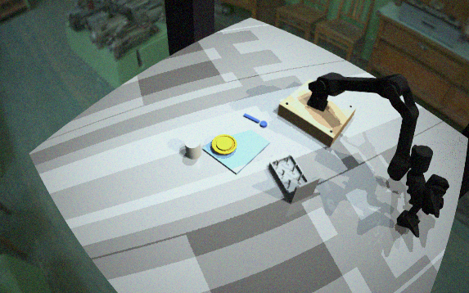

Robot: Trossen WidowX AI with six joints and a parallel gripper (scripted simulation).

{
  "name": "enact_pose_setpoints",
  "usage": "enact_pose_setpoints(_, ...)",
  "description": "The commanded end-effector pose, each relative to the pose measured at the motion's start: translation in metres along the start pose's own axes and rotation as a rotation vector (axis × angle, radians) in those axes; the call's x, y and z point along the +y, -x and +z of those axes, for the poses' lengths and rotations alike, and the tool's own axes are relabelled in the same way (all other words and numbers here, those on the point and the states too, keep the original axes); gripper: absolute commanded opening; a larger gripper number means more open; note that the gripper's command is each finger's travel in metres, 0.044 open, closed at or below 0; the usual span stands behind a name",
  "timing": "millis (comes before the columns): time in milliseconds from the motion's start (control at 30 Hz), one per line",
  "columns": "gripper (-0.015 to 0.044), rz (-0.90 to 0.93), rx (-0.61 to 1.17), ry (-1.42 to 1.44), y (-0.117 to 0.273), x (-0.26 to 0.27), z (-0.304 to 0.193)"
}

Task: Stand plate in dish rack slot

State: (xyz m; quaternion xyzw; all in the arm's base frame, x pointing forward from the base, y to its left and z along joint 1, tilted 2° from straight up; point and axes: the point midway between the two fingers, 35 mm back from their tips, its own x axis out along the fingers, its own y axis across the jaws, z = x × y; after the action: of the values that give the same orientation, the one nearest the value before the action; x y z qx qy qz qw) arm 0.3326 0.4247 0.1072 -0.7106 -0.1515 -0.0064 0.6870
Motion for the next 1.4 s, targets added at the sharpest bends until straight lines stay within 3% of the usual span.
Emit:
enact_pose_setpoints(0,0.04,0.001,0.0,0.0,-0.001,0.0,0.0)
enact_pose_setpoints(867,0.04,0.258,0.123,-0.034,-0.126,0.029,-0.119)
enact_pose_setpoints(1367,0.04,0.36,0.221,-0.07,-0.157,0.039,-0.208)
